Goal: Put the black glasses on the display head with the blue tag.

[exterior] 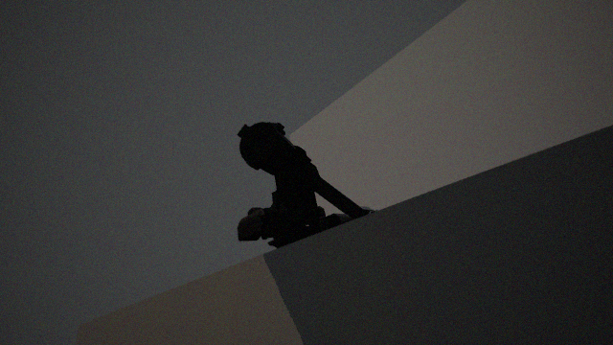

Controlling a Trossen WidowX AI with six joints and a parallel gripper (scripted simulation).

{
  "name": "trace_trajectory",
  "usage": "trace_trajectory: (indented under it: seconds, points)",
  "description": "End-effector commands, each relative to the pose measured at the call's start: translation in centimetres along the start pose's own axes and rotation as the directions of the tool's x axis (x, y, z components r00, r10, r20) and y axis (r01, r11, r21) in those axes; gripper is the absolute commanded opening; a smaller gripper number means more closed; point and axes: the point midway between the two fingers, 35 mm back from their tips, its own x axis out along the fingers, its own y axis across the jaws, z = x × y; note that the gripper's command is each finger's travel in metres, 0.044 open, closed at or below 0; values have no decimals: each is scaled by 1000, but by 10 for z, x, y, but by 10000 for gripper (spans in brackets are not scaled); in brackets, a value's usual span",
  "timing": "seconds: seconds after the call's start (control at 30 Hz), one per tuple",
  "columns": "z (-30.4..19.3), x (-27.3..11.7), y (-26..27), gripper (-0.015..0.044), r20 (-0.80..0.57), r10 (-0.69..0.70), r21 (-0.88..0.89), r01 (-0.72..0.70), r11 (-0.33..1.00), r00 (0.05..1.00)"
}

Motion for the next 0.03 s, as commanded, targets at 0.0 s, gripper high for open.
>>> trace_trajectory:
  seconds: [0.0]
  points:
    - [0, -8, -18, 107, -6, 6, 2, -6, 1000, 1000]
